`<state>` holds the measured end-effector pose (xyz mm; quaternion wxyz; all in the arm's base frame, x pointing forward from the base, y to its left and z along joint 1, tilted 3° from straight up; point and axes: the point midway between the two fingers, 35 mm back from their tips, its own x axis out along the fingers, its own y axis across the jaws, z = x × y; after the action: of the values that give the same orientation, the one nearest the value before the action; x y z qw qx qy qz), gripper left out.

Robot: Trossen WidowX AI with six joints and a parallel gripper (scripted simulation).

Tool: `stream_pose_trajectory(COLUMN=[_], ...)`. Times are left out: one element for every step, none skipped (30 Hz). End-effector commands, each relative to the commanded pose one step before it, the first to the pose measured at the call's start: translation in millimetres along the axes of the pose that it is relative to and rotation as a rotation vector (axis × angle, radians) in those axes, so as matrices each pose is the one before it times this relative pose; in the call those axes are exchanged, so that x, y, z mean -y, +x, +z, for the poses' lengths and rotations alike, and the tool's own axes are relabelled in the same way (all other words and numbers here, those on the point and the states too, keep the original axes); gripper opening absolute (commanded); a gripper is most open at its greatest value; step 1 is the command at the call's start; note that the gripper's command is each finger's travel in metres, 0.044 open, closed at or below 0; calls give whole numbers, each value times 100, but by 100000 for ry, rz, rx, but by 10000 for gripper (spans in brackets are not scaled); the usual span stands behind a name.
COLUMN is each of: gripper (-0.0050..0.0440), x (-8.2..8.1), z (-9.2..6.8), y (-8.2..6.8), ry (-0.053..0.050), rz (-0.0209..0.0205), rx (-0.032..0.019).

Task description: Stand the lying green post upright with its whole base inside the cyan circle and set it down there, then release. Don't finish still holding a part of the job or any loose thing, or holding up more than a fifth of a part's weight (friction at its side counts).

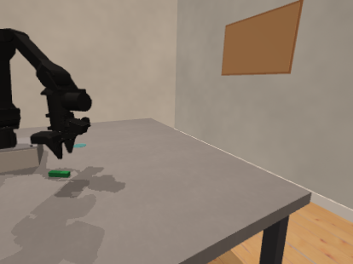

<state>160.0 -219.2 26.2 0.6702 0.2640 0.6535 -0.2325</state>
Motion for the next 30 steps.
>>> stream_pose_trajectory(gripper=[232,232,232,232,232,232,232,232,232,232,232,232,232,232,232,232,232,232,232,232,232,232,232,232,232,232,232,232,232,232], x=[-38,-3,0,0,0,0,1,1,1,0,0,0,-1,0,0,-1,-1,2,2,2,1,1,1,1,0,0,0,0,-1,-1], z=[-603,-13,0,0,0,0,3,6,2,1,0,-1,-2,0,0,-3,-4,9,8,7,6,5,3,2,1,0,-1,-2,-3,-4], y=[2640,190,0,0,0,0,99,280,193,155,155,155,154,0,0,154,154,162,163,164,164,164,164,164,164,164,164,164,164,164], ry=[877,0,0,0,0,0,0,0,0,0,0,0,0,0,0,0,0,0,0,0,0,0,0,0,0,0,0,0,0,0], rz=[263,0,0,0,0,0,0,0,0,0,0,0,0,0,0,0,0,0,0,0,0,0,0,0,0,0,0,0,0,0], rx=[-2133,-1,0,0,0,0,0,0,0,0,0,0,0,0,0,0,0,0,0,0,0,0,0,0,0,0,0,0,0,0])
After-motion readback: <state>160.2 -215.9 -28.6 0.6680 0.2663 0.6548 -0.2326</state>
